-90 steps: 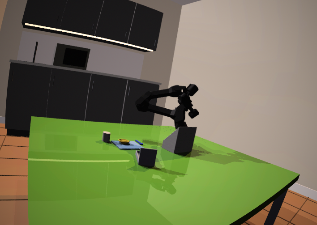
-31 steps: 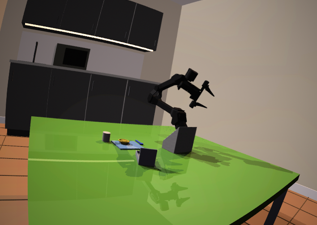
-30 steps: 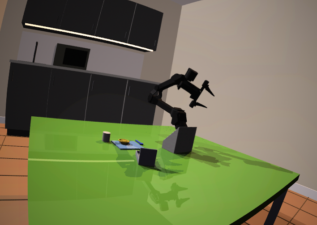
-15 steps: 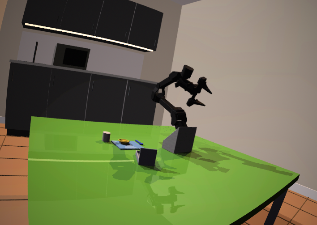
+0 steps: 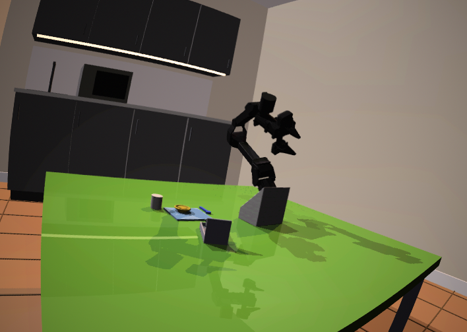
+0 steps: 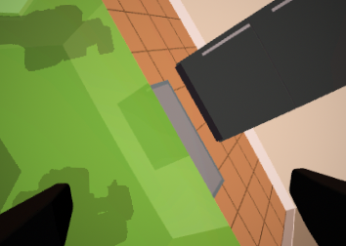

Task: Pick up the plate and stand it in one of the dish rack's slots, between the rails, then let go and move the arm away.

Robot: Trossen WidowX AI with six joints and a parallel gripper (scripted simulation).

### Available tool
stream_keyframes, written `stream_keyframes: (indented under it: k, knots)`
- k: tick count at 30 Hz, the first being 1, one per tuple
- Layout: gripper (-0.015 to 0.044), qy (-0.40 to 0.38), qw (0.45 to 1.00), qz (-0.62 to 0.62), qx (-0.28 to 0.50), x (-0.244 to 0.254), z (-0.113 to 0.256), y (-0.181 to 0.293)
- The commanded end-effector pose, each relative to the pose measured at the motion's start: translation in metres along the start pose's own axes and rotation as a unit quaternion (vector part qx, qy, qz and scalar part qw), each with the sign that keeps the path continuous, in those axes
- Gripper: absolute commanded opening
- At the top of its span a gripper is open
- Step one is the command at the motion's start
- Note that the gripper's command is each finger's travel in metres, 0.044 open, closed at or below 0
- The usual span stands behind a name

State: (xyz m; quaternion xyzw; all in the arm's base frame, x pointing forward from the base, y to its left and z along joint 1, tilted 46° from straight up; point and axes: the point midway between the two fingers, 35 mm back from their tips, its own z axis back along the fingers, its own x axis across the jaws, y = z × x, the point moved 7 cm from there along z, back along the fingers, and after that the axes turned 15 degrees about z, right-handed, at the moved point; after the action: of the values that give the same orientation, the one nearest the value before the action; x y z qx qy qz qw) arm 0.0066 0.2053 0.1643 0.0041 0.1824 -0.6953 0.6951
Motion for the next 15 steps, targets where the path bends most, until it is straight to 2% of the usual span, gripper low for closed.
stream_keyframes:
  k: [1,15]
  knots:
    - [0.04,0.003,0.998,-0.059,0.031,-0.006,0.004,0.015]
    - [0.04,0.007,0.953,-0.272,0.137,-0.008,0.014,0.073]
